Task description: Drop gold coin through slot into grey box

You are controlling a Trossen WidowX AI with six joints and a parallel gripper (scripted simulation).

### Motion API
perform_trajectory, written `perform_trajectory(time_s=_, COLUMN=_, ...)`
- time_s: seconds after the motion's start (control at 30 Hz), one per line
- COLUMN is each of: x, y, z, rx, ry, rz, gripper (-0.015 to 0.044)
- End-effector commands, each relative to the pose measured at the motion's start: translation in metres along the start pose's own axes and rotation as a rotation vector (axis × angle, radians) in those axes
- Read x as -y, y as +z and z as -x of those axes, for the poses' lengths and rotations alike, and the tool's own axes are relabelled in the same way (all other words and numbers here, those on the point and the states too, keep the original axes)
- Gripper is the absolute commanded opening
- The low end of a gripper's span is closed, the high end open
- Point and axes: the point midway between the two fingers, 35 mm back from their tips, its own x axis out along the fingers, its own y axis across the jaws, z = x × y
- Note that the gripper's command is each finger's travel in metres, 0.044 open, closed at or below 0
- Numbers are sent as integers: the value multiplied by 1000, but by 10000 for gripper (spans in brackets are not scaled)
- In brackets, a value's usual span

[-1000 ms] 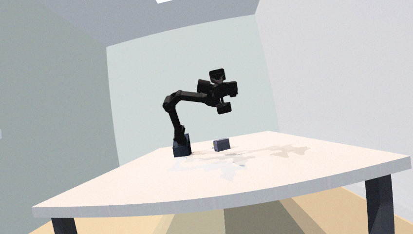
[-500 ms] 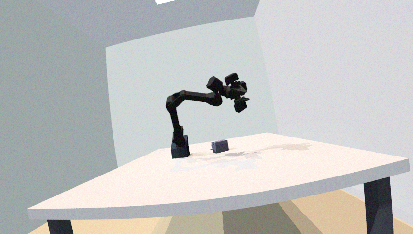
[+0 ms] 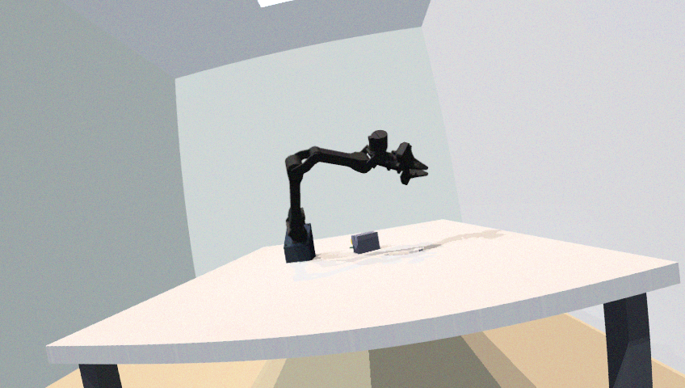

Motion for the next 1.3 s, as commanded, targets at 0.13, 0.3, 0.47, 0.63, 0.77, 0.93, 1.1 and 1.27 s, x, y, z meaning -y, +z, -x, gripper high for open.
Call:
perform_trajectory(time_s=0.13, x=-123, y=13, z=44, rx=-9, ry=344, rz=-178, gripper=161)
perform_trajectory(time_s=0.3, x=-181, y=5, z=79, rx=-98, ry=507, rz=-263, gripper=161)
perform_trajectory(time_s=0.47, x=-230, y=-16, z=118, rx=-252, ry=633, rz=-334, gripper=161)
perform_trajectory(time_s=0.63, x=-266, y=-47, z=160, rx=-449, ry=695, rz=-386, gripper=161)
perform_trajectory(time_s=0.77, x=-284, y=-76, z=193, rx=-622, ry=687, rz=-414, gripper=161)
perform_trajectory(time_s=0.93, x=-292, y=-115, z=232, rx=-837, ry=594, rz=-436, gripper=161)
perform_trajectory(time_s=1.1, x=-290, y=-150, z=270, rx=-1012, ry=417, rz=-448, gripper=161)
perform_trajectory(time_s=1.27, x=-288, y=-159, z=279, rx=-1048, ry=355, rz=-452, gripper=161)
